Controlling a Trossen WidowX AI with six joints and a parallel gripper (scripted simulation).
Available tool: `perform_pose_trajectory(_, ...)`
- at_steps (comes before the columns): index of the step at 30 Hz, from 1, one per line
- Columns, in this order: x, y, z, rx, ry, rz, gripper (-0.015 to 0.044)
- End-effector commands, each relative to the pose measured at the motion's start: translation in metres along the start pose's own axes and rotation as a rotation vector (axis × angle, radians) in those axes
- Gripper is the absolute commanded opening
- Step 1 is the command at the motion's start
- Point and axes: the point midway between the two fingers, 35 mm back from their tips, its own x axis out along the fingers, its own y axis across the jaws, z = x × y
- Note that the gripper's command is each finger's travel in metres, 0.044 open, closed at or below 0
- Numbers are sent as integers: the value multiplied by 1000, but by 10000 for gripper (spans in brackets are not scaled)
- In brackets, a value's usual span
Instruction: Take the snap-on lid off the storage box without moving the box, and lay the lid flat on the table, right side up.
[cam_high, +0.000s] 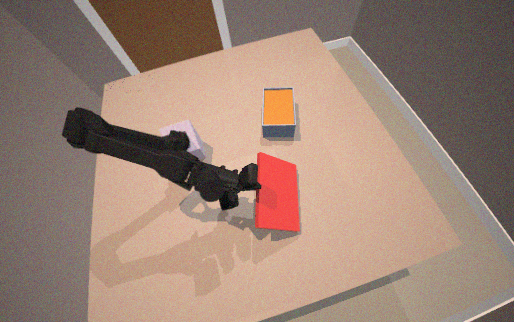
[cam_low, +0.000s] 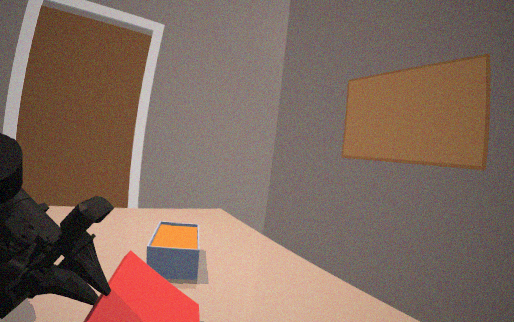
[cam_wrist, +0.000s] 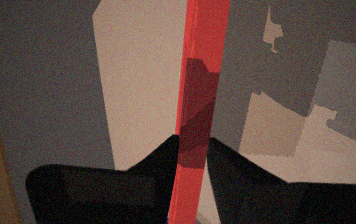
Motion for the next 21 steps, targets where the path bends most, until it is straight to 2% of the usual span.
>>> perform_pose_trajectory(1,3,-2,-3,-4,12,2,0)
perform_pose_trajectory(21,14,-15,-3,-5,11,2,0)
